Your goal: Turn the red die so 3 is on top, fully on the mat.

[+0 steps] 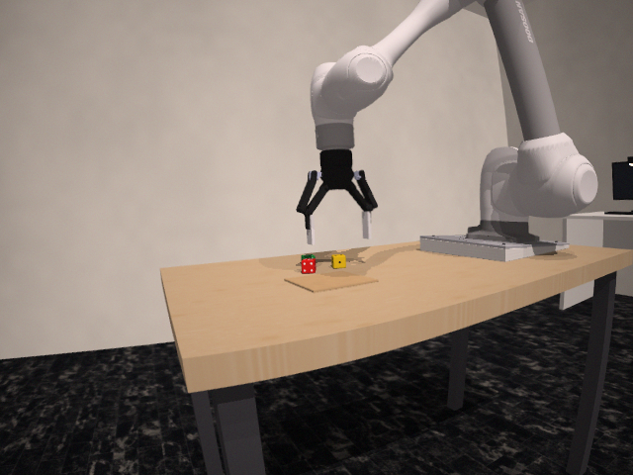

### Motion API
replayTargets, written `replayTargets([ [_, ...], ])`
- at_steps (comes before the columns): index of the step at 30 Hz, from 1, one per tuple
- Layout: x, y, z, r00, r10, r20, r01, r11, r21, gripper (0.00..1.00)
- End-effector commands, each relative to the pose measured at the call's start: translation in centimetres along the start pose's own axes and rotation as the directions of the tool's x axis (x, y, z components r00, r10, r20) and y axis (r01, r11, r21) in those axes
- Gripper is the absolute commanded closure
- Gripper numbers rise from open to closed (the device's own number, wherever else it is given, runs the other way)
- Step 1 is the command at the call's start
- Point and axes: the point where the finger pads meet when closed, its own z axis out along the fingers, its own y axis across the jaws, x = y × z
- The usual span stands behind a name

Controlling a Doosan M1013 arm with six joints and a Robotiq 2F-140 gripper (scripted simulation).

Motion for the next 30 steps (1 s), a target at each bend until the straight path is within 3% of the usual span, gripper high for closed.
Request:
replayTargets([
  [1, 0.4, 1.4, 0.0, 1.0, 0.008, -0.003, -0.008, 1.0, -0.001, 0.0],
  [7, 0.9, 5.1, 0.0, 1.0, 0.008, -0.003, -0.008, 1.0, -0.001, 0.0],
  [15, 1.3, 7.8, 0.0, 1.0, 0.008, -0.003, -0.008, 1.0, -0.001, 0.0],
  [30, 1.4, 8.1, 0.0, 1.0, 0.008, -0.003, -0.008, 1.0, -0.001, 0.0],
])
